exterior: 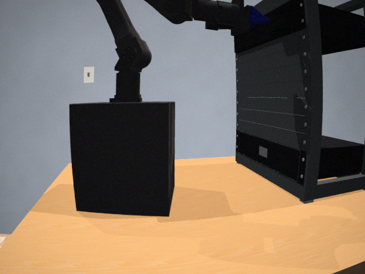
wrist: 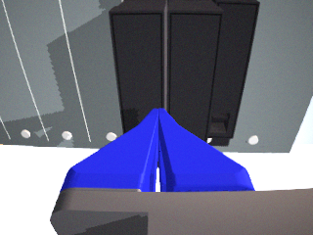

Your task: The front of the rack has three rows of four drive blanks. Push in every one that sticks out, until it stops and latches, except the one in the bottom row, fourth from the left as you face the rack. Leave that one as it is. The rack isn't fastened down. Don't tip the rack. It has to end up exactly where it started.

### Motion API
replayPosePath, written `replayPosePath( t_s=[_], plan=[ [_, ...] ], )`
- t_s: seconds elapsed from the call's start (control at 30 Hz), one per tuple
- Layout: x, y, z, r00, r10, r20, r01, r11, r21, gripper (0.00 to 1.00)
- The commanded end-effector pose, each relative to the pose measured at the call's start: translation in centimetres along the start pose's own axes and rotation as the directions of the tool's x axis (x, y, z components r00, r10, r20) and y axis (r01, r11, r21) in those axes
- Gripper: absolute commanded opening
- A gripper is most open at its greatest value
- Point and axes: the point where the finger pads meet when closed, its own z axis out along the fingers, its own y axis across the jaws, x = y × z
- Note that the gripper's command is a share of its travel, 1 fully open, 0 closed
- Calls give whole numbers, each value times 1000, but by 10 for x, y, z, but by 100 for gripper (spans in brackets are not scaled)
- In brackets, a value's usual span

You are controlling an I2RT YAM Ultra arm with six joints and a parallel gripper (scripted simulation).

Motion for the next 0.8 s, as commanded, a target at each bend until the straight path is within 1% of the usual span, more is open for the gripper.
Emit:
replayPosePath(
  t_s=[0.0, 0.1, 0.17, 0.2, 0.77],
  plan=[
    [-2, -41, 4, 1000, -21, 3, 21, 997, 75, 0],
    [-3, -48, 5, 1000, -21, 3, 21, 997, 75, 0],
    [-3, -48, 5, 1000, -21, 3, 21, 997, 75, 0],
    [-2, -45, 7, 1000, -17, 4, 17, 998, 65, 0],
    [-2, -50, 6, 1000, -22, 2, 22, 997, 76, 0]
  ],
)
